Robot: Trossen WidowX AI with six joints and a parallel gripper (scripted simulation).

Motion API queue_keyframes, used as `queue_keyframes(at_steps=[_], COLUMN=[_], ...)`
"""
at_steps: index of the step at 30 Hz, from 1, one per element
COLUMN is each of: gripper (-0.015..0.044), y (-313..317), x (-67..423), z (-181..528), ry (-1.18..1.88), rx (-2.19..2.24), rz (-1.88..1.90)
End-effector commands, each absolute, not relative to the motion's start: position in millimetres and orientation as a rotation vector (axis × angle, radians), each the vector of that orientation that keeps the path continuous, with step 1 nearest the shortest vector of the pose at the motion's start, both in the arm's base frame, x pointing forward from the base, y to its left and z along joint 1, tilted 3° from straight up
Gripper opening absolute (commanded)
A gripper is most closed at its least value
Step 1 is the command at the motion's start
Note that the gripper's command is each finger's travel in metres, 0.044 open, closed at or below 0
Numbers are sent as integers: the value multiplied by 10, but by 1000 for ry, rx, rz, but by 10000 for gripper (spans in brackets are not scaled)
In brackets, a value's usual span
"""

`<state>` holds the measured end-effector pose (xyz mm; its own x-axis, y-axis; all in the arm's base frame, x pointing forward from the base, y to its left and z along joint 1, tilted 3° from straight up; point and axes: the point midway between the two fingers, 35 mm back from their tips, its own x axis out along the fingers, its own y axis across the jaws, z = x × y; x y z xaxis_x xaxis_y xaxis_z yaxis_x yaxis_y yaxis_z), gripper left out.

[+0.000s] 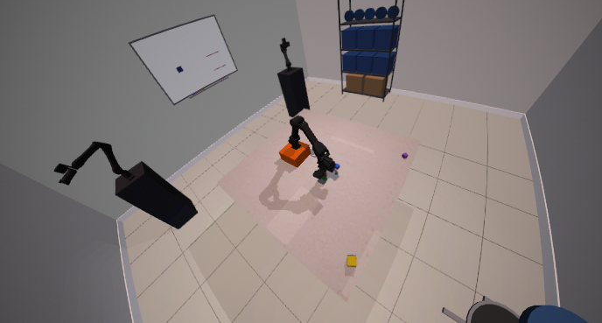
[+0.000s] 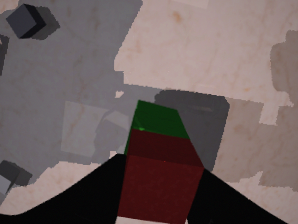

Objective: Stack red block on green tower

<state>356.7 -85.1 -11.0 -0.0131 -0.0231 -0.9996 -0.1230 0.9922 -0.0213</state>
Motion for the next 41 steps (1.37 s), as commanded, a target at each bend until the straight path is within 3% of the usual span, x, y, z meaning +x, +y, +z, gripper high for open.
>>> queue_keyframes(at_steps=[1,4,21,41], gripper=[0,0,440,440], y=[-859,-857,-851,-851], x=[3568,3570,3567,3567], z=[-111,-72,-108,-108], ry=[1583,1583,1583,1583], rx=[-121,-121,-115,-115], rz=[79,79,79,79])
